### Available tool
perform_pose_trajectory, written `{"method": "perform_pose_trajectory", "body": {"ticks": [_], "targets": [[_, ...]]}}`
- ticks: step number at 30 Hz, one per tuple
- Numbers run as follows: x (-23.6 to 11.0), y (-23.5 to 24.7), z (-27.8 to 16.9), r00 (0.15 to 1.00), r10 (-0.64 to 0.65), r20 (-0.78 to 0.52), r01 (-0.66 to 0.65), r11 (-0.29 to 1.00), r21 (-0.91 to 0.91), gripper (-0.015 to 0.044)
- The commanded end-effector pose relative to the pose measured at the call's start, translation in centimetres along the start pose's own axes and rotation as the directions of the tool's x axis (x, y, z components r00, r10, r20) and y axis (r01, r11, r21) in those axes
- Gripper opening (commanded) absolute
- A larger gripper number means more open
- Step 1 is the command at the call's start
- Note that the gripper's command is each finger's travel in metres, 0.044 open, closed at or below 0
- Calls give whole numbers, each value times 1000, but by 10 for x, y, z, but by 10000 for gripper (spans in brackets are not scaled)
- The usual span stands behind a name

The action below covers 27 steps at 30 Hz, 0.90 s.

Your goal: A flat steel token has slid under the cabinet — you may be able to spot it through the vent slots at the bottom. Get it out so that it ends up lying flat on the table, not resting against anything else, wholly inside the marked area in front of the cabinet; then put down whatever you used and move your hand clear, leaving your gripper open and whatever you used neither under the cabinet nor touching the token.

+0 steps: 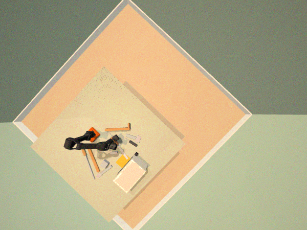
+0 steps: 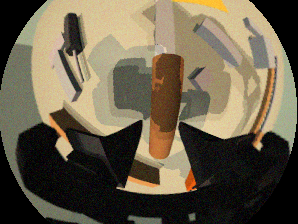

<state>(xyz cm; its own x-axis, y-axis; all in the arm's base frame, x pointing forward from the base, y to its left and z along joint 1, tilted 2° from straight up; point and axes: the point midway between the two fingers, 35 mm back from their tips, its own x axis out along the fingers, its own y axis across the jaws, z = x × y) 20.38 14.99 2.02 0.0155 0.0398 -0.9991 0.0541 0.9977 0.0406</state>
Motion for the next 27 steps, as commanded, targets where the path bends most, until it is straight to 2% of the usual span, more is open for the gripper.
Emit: {"method": "perform_pose_trajectory", "body": {"ticks": [1, 15, 20, 27], "targets": [[1, 0, 0, 1000, 3, -1, -3, 1000, 0, 270], [5, 0, -3, 1000, 3, -1, -3, 1000, 0, 270], [2, 1, 0, 1000, 4, 5, -4, 1000, -2, 139], [2, 1, 0, 1000, 4, 5, -4, 1000, -2, 92]]}}
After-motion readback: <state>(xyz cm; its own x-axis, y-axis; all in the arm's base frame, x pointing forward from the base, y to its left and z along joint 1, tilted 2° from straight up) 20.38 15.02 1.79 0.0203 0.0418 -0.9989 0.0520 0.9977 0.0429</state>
